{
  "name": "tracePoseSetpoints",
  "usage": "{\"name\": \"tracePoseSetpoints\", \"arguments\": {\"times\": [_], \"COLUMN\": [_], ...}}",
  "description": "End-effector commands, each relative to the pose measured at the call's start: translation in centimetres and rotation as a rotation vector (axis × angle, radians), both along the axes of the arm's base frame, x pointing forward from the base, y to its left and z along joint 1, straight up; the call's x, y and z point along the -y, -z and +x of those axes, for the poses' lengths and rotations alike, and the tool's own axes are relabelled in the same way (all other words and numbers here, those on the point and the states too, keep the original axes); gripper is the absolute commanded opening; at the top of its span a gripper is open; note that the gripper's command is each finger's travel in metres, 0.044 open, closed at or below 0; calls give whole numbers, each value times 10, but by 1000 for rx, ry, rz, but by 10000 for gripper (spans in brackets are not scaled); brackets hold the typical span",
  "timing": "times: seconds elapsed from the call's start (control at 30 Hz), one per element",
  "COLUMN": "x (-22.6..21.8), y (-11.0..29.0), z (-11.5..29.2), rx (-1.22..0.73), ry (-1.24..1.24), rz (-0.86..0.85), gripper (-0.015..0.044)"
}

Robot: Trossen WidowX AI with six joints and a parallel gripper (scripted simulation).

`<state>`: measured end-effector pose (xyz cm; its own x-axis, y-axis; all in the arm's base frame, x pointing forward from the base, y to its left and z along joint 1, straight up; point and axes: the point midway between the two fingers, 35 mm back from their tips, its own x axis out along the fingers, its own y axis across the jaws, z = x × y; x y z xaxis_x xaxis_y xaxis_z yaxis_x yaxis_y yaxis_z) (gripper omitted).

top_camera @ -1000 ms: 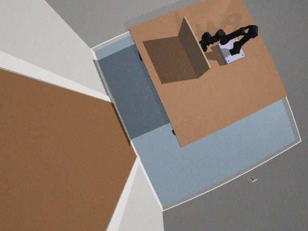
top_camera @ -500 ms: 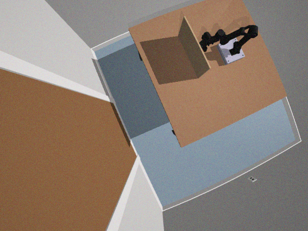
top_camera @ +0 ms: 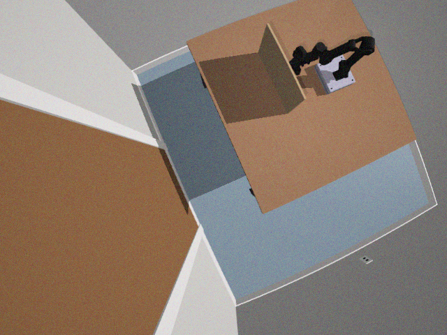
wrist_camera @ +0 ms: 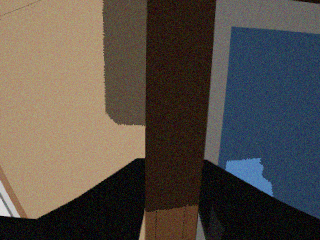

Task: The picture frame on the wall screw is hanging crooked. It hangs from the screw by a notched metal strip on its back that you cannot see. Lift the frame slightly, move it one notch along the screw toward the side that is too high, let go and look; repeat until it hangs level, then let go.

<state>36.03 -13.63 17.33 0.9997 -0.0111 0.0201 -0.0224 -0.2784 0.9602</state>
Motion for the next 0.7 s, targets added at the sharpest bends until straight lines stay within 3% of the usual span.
{"name": "tracePoseSetpoints", "arguments": {"times": [0.0,0.67], "x": [1,1], "y": [-2,-4], "z": [0,0], "rx": [2,2], "ry": [2,2], "rz": [-6,-6], "gripper": [0,0]}}
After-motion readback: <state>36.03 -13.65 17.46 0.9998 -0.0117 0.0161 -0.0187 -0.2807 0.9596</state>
